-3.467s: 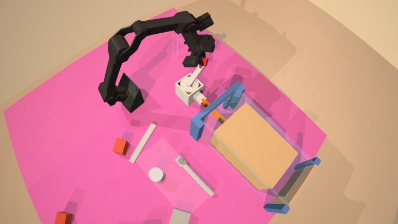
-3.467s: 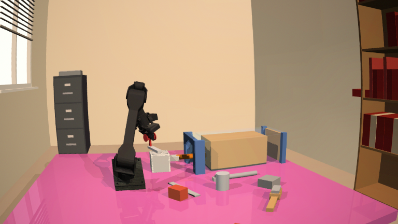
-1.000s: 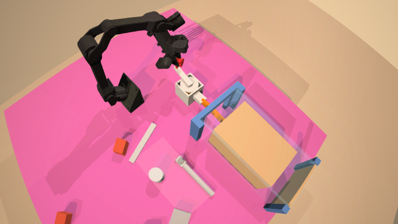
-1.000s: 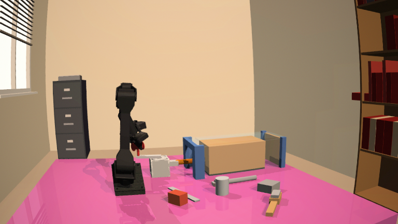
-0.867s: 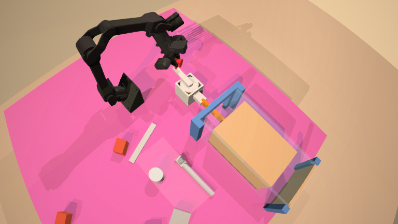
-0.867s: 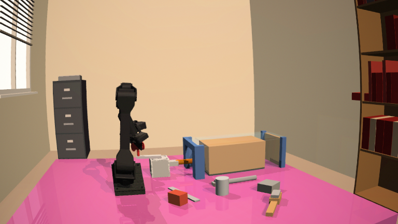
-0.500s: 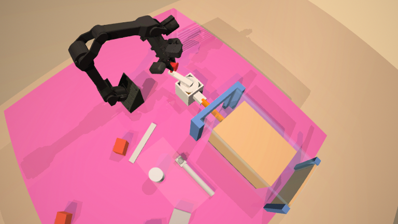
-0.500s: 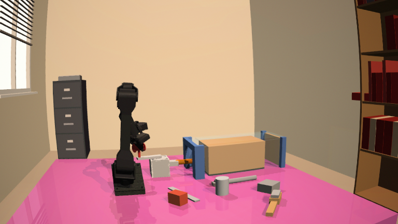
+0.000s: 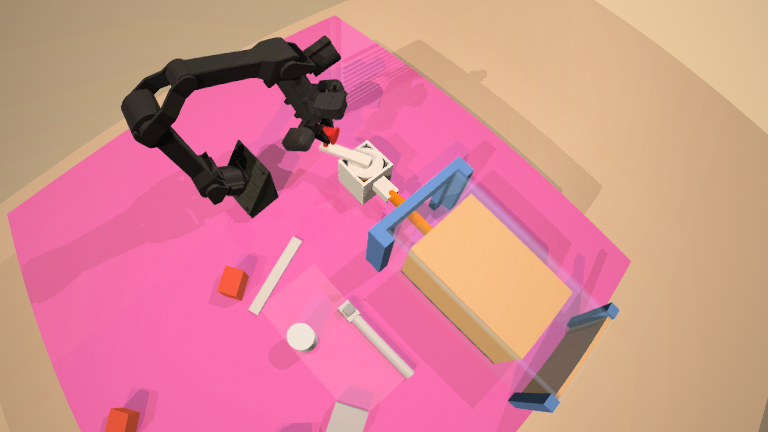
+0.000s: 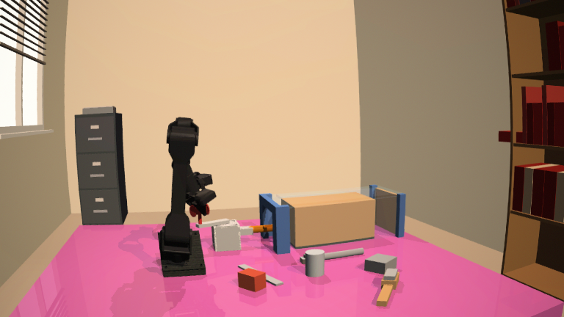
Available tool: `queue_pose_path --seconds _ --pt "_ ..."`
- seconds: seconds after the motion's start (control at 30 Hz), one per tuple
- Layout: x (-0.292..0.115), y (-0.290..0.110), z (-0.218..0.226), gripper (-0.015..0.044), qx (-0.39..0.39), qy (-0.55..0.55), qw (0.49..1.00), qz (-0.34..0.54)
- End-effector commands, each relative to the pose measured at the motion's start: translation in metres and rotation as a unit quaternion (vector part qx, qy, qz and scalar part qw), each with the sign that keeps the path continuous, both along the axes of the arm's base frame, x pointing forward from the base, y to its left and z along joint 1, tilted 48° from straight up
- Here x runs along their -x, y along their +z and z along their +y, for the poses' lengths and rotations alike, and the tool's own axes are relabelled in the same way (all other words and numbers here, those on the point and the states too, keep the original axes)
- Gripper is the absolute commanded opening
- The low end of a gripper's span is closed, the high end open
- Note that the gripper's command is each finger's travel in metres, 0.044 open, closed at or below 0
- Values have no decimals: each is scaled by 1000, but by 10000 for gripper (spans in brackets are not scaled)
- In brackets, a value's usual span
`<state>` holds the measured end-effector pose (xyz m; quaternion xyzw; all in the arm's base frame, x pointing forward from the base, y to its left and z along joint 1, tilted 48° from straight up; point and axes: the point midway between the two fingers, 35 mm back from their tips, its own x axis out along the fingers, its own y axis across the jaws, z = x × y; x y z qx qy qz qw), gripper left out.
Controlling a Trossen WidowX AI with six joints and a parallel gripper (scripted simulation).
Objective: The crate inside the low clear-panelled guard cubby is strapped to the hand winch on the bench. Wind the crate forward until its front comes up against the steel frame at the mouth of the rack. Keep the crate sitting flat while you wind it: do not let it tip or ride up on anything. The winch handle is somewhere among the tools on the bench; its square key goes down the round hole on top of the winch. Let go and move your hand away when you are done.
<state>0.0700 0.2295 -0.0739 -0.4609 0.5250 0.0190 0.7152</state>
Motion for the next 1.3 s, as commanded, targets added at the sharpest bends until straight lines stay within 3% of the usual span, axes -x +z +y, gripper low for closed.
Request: queue_pose_path --seconds 0.0,1.27 --pt "-12 10 -11 0 14 1 1000 -14" --pt "-62 37 -29 0 15 1 1000 -16"
